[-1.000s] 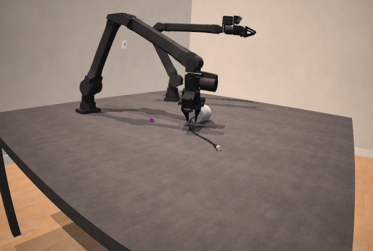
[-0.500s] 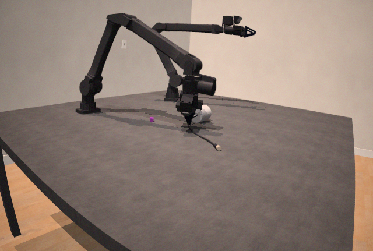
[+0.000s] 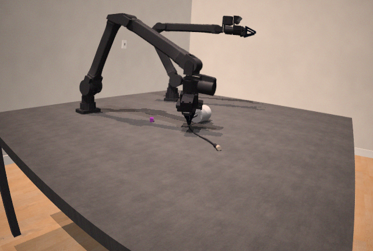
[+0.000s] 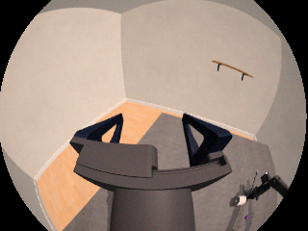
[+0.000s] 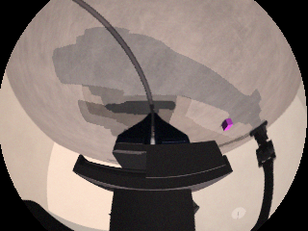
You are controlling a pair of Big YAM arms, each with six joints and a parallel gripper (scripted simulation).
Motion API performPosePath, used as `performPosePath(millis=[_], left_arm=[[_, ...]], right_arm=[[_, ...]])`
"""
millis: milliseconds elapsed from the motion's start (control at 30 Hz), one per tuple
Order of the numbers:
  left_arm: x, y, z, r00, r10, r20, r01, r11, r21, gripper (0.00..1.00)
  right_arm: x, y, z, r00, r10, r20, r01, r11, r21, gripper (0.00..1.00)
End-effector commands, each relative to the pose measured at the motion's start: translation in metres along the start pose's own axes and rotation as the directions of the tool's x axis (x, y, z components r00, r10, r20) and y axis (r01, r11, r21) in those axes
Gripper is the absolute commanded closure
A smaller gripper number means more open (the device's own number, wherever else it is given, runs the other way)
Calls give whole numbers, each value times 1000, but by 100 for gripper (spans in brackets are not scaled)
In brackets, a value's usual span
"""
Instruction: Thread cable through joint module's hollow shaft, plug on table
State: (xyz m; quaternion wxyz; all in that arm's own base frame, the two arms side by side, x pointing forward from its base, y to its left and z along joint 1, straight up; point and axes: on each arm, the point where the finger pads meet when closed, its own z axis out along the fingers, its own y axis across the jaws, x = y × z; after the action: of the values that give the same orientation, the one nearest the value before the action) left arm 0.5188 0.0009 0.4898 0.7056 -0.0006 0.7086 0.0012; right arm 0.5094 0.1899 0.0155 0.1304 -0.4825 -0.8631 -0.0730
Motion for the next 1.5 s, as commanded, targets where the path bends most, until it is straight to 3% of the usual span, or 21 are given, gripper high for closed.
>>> performPosePath(millis=[0,1467], left_arm=[[-12,1,3,1000,-2,26,3,1000,-3,4],[-12,1,3,1000,-2,26,3,1000,-3,4]], right_arm=[[9,26,-24,999,-29,19,30,998,-63,100],[44,35,-29,999,-27,18,29,996,-80,100]])
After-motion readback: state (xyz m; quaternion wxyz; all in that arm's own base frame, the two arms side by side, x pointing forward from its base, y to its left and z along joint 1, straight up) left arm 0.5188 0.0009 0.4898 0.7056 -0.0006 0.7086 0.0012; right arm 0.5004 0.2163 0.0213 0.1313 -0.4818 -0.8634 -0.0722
